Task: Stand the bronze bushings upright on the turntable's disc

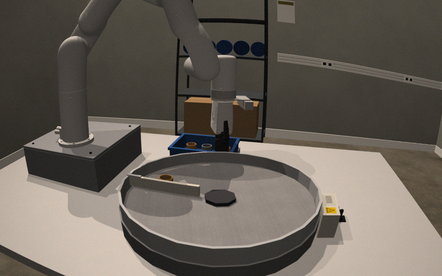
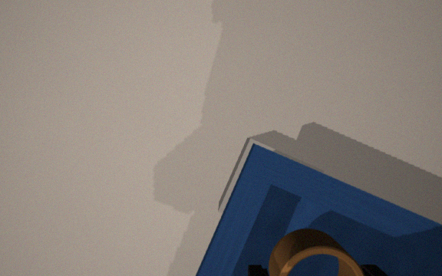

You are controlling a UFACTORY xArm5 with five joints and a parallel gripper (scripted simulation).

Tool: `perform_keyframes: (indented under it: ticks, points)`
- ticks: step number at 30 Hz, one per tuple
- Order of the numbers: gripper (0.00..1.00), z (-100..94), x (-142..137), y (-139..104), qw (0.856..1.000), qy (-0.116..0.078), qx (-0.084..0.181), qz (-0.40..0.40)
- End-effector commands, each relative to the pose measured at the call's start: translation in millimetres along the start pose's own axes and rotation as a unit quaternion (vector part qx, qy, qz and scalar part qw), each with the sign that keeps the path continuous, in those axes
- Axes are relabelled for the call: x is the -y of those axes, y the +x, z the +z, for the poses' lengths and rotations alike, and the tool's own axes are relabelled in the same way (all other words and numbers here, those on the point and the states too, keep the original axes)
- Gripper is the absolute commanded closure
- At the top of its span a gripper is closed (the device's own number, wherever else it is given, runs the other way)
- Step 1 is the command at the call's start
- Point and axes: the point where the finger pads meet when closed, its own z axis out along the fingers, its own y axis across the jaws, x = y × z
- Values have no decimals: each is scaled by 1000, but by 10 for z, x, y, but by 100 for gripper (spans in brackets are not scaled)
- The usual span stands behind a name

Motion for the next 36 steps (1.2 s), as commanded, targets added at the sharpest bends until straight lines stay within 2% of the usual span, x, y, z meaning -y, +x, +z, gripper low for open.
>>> perform_keyframes:
  ticks: [1,2,3,36]
  points:
    - [59,-11,3,14,1000,0,-2,0]
    - [59,-11,3,14,1000,0,-2,0]
    - [100,-11,3,14,1000,0,-2,0]
    - [100,-11,3,14,1000,0,-2,0]
